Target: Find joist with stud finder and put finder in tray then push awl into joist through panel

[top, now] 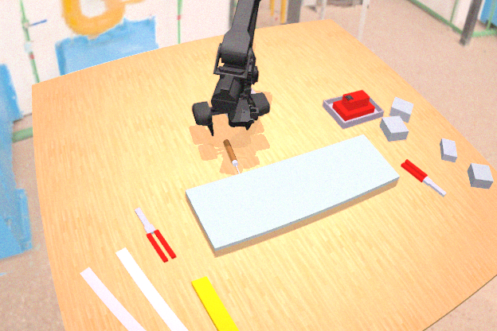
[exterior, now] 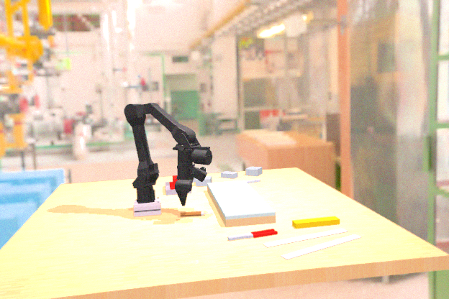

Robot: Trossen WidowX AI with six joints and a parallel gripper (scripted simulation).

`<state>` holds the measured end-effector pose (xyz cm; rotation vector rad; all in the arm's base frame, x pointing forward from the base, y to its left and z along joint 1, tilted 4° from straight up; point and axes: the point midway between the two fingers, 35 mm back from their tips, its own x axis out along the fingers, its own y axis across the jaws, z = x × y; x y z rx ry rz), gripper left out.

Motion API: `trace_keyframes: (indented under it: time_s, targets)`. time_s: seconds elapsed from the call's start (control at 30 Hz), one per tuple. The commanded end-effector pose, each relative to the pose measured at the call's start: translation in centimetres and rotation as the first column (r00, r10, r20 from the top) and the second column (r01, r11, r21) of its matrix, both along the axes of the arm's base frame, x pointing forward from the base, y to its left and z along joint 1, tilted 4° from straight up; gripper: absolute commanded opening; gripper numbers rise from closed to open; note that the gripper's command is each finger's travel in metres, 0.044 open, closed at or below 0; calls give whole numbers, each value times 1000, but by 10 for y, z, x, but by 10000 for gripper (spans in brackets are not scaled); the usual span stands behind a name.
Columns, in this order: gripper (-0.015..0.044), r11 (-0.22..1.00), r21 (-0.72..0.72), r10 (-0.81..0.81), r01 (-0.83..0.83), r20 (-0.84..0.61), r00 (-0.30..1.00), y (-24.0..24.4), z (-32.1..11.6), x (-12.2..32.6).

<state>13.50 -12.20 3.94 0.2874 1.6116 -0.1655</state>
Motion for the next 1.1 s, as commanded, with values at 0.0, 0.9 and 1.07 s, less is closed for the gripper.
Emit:
trace_keyframes:
  time_s: [0.0, 0.9, 1.07]
  targets:
    - [440, 1000, 0, 2, -2, -8, 1000, -2, -1, -4]
    - [440, 1000, 1, 2, -2, -8, 1000, -1, -39, -3]
    - [440, 1000, 1, 2, -2, -8, 1000, 0, -46, -4]
